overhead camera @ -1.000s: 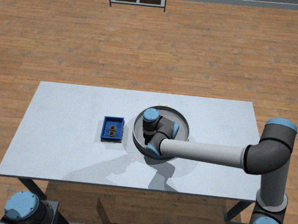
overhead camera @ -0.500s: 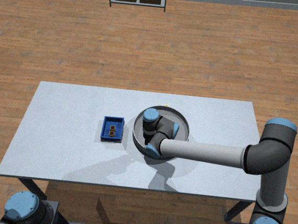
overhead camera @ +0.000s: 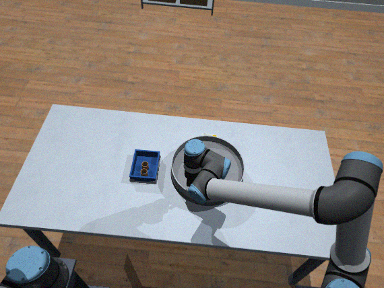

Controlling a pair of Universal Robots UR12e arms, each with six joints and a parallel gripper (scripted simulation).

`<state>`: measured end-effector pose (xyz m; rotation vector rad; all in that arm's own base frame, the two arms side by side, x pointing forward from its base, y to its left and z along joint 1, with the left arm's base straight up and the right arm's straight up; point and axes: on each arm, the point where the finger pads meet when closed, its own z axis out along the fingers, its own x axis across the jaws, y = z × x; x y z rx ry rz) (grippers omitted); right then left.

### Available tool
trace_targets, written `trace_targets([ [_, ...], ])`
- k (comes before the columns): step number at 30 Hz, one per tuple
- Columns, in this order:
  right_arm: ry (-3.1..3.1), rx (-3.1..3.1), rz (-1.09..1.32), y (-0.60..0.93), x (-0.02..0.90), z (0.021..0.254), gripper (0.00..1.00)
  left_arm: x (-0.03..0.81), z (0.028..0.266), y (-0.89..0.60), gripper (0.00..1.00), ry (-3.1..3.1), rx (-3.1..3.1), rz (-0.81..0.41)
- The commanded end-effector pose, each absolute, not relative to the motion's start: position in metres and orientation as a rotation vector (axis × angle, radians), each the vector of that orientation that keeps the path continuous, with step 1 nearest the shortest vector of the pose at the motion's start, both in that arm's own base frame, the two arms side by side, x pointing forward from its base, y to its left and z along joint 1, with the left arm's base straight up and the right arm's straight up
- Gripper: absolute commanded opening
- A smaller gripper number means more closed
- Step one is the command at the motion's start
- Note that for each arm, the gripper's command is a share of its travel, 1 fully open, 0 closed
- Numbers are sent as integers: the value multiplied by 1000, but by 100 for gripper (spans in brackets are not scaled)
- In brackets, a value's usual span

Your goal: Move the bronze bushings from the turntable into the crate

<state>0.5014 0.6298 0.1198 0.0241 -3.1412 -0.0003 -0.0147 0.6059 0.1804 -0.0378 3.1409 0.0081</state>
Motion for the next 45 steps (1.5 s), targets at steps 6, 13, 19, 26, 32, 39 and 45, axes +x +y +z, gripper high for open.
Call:
trace_targets([
  [6,-3140,22,4,628,503,110,36,-16,177,604,100,3141,-43,0],
  [13,-3143,23,-3,629,504,113,36,-16,177,604,100,3141,-43,0],
  [19,-3143,23,-4,630,504,114,36,-16,177,604,100,3141,-43,0],
  [26,-3143,23,-4,630,504,113,36,-16,177,604,100,3141,-43,0],
  [32,-3143,23,-4,630,504,113,36,-16,177,604,100,3141,-43,0],
  [39,-3143,23,-4,630,504,113,36,-16,177,604,100,3141,-43,0],
  [45,-3143,22,-4,630,504,114,36,-16,177,604,100,3141,-43,0],
])
